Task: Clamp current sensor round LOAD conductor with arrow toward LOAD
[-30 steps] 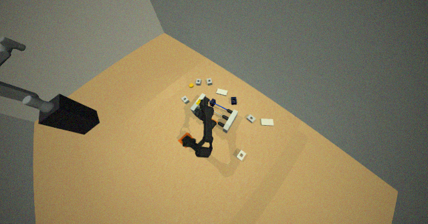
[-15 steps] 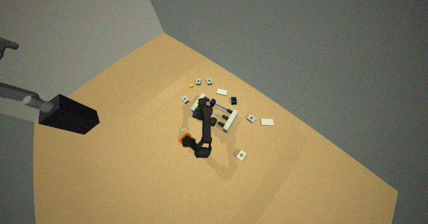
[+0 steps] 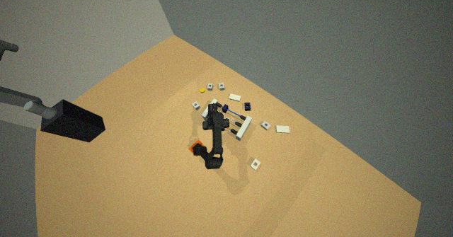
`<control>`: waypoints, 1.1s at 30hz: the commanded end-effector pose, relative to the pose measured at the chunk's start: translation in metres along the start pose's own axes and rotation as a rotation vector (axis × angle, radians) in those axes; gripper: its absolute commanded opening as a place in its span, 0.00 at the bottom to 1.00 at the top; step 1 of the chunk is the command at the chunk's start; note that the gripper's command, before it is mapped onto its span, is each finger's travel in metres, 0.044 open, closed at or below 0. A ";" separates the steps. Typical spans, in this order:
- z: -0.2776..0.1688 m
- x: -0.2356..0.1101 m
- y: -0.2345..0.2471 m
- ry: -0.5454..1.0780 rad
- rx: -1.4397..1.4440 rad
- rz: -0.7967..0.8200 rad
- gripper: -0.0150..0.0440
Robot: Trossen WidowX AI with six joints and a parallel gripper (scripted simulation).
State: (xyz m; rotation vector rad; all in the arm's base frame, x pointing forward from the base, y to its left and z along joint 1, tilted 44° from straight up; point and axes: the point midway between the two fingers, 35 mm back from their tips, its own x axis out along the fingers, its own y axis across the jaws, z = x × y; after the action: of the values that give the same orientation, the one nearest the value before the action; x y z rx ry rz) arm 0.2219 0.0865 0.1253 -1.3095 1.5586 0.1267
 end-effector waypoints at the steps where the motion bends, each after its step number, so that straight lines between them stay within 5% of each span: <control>1: 0.000 -0.005 -0.001 -0.019 -0.143 -0.019 0.25; 20: 0.004 -0.022 -0.003 -0.065 -0.750 -0.101 0.25; 33: 0.063 -0.012 -0.046 -0.073 -0.900 -0.130 0.25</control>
State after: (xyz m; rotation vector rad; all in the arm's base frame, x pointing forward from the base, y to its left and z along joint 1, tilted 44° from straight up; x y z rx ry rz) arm 0.2748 0.1148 0.1322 -2.0215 1.3954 0.8376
